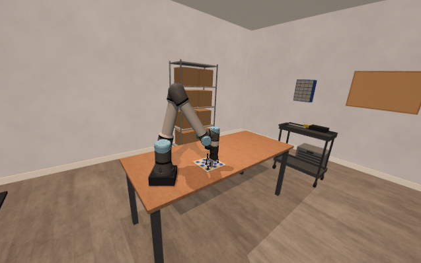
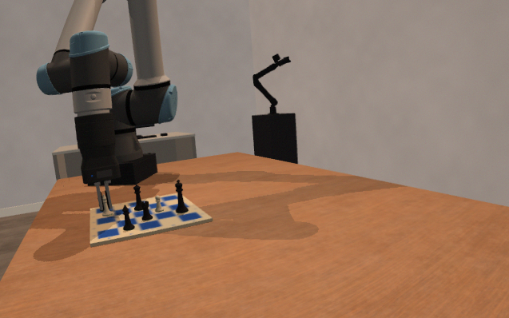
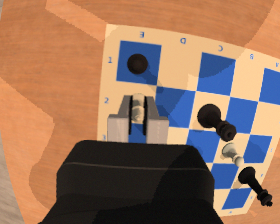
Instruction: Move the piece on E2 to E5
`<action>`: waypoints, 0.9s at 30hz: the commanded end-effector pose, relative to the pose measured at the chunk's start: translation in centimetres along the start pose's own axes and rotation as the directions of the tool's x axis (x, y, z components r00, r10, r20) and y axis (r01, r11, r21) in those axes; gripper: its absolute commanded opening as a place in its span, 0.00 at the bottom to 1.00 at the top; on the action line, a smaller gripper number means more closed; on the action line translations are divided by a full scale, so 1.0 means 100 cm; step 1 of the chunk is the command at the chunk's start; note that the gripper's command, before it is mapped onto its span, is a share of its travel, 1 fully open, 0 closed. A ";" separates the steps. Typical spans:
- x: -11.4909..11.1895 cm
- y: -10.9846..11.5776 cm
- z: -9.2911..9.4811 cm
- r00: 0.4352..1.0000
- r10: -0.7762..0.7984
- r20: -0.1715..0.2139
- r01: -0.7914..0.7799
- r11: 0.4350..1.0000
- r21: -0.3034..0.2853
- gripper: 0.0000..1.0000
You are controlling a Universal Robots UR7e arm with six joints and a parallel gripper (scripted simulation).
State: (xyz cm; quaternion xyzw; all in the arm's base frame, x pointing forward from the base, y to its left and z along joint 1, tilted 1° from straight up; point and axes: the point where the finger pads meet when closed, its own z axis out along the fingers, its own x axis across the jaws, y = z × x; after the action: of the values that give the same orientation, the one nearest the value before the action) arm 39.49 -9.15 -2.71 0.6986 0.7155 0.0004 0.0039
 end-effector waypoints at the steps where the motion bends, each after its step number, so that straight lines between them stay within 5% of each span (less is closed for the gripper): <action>1: 0.000 0.000 0.000 1.000 0.000 0.001 0.000 1.000 -0.001 0.00; 14: 0.000 0.000 -0.010 1.000 0.000 0.001 0.000 1.000 -0.001 0.00; 27: 0.000 0.000 -0.079 1.000 0.000 0.001 0.000 1.000 -0.001 0.00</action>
State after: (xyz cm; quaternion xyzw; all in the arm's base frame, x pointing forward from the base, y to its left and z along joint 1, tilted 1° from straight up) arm 39.49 -9.12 2.90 0.6986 0.7155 0.0006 0.0048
